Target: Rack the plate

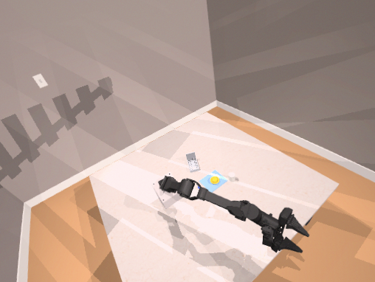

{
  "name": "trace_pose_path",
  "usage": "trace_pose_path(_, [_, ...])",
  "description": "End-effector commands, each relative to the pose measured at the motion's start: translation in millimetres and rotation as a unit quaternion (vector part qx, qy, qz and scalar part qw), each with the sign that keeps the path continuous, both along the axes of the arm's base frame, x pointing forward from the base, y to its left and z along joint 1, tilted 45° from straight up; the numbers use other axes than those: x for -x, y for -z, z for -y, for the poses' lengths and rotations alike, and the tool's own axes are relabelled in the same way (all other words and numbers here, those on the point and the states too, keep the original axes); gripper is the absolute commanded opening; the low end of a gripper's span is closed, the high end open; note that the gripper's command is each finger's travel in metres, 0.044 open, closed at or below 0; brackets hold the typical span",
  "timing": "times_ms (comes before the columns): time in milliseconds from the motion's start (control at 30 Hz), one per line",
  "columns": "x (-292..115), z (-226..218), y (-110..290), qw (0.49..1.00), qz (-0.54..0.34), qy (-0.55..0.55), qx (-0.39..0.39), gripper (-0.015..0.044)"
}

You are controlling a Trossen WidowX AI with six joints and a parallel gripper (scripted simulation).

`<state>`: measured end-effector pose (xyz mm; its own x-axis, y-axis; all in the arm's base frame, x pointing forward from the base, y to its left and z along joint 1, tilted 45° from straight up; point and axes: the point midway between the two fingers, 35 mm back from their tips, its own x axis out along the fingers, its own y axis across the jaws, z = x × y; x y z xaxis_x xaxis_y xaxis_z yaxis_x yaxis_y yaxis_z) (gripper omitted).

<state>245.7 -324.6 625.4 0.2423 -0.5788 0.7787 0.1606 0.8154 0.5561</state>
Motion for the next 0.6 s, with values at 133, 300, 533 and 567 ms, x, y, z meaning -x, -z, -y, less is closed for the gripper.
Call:
trace_pose_path(133, [-19,5,19,0.999,-0.038,0.008,-0.022,0.0400])
trace_pose_path(300, [-49,11,49,0.994,-0.090,0.009,-0.064,0.0400])
trace_pose_path(533, [-90,13,97,0.978,-0.168,0.010,-0.119,0.0400])
trace_pose_path(567, [-95,13,104,0.975,-0.180,0.010,-0.126,0.0400])
